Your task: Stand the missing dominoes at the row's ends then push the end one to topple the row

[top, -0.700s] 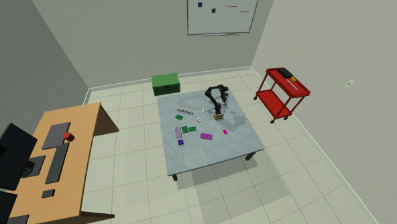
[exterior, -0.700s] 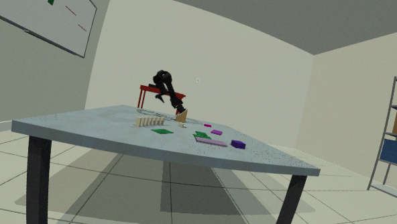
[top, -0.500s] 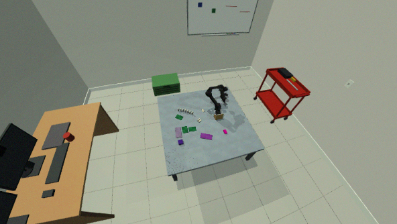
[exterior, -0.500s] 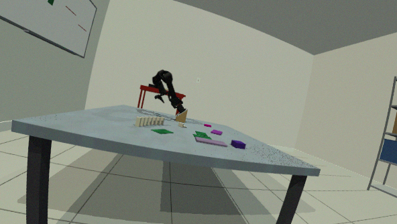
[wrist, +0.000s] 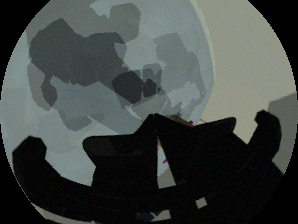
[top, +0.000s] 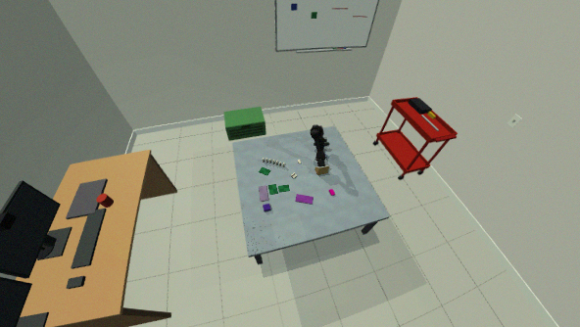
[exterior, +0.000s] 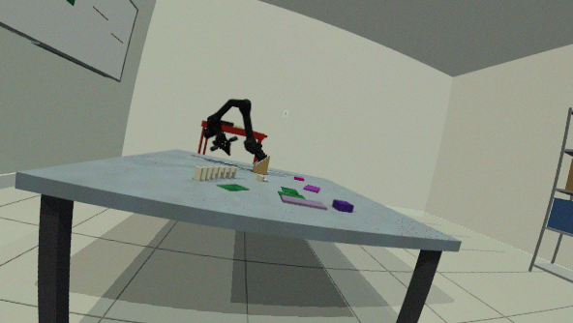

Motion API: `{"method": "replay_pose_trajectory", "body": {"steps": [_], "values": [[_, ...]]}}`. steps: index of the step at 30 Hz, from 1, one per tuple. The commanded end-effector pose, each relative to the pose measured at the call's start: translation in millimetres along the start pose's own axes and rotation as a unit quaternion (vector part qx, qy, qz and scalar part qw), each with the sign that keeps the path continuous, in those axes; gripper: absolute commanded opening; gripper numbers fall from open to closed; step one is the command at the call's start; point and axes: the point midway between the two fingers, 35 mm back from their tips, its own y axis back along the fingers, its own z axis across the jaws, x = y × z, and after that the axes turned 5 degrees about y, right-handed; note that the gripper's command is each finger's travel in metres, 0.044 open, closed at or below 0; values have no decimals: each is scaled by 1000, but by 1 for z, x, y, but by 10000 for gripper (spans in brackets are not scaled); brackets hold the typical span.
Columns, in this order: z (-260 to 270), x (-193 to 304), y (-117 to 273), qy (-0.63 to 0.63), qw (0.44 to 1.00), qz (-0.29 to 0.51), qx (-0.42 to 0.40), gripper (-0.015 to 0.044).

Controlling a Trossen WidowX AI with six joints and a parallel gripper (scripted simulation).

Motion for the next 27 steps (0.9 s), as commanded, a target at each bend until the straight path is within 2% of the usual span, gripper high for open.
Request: {"method": "replay_pose_trajectory", "body": {"steps": [1, 8, 16, 27], "values": [[25, 11, -6, 74, 997, 6, 0, 0], [77, 50, -13, 235, 972, 6, -10, 0], [122, 117, -16, 411, 911, 0, -28, 0], [134, 226, -21, 574, 818, -11, -32, 0]]}}
